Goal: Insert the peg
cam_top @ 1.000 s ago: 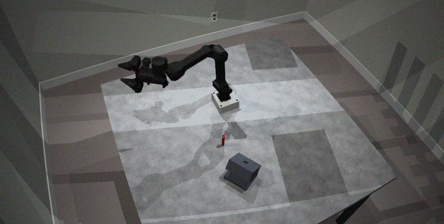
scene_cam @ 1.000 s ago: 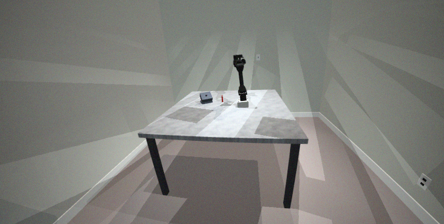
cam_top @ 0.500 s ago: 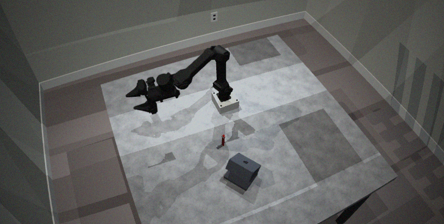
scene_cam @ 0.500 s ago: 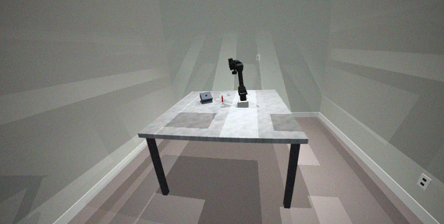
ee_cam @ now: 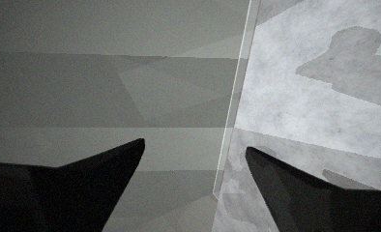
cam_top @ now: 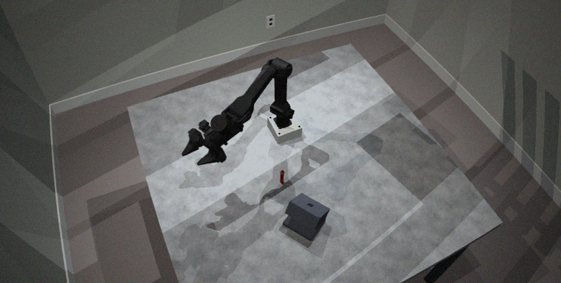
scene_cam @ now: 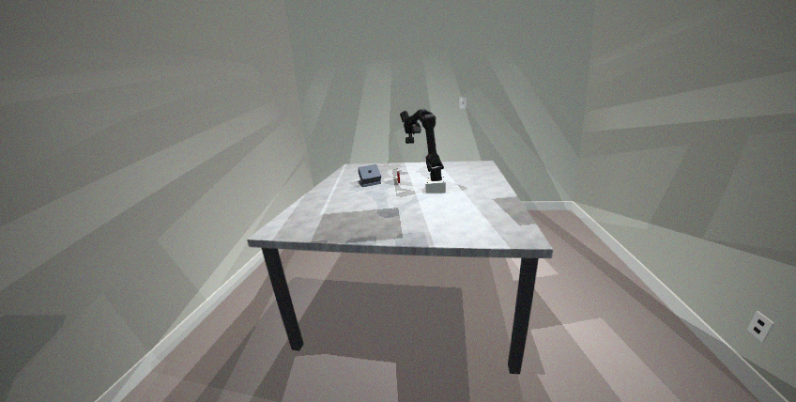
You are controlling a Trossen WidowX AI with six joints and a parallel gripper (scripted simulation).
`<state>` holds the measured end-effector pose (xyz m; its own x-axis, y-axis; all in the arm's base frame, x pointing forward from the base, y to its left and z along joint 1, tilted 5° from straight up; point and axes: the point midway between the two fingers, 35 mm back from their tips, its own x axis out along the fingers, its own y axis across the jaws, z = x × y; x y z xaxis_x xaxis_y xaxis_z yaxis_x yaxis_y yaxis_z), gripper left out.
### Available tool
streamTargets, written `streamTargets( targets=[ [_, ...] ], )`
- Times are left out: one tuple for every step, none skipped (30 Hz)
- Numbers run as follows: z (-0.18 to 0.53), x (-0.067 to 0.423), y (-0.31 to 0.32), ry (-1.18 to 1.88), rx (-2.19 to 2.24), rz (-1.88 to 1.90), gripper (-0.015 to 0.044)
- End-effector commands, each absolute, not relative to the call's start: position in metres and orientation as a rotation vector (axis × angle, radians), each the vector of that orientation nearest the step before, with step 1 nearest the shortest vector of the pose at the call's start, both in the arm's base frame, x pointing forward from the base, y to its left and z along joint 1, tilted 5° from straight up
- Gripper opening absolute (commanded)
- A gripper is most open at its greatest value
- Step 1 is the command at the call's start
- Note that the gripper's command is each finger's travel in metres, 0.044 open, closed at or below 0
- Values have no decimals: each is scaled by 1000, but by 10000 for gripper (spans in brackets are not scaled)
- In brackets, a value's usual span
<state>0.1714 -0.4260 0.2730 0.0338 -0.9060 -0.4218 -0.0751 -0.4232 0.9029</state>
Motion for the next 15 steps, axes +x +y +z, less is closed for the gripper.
streamTargets(
  targets=[
    [252, 193, -407, -913, 1689, -1480, 440],
    [247, 198, -402, -887, 1710, -1483, 440],
    [242, 203, -397, -861, 1730, -1487, 440],
    [238, 208, -391, -835, 1749, -1491, 440],
    [233, 212, -386, -809, 1769, -1496, 440],
    [228, 216, -381, -783, 1788, -1501, 440],
    [223, 220, -375, -757, 1806, -1506, 440],
    [219, 224, -369, -730, 1825, -1511, 440],
    [214, 228, -363, -704, 1843, -1517, 440],
    [210, 232, -357, -677, 1860, -1523, 440],
    [205, 235, -351, -651, 1877, -1529, 440],
    [201, 239, -345, -624, 1893, -1536, 440],
    [196, 242, -339, -597, 1909, -1543, 440],
    [192, 245, -333, -570, 1925, -1551, 440],
    [188, 247, -326, -543, 1940, -1559, 440]
  ],
)
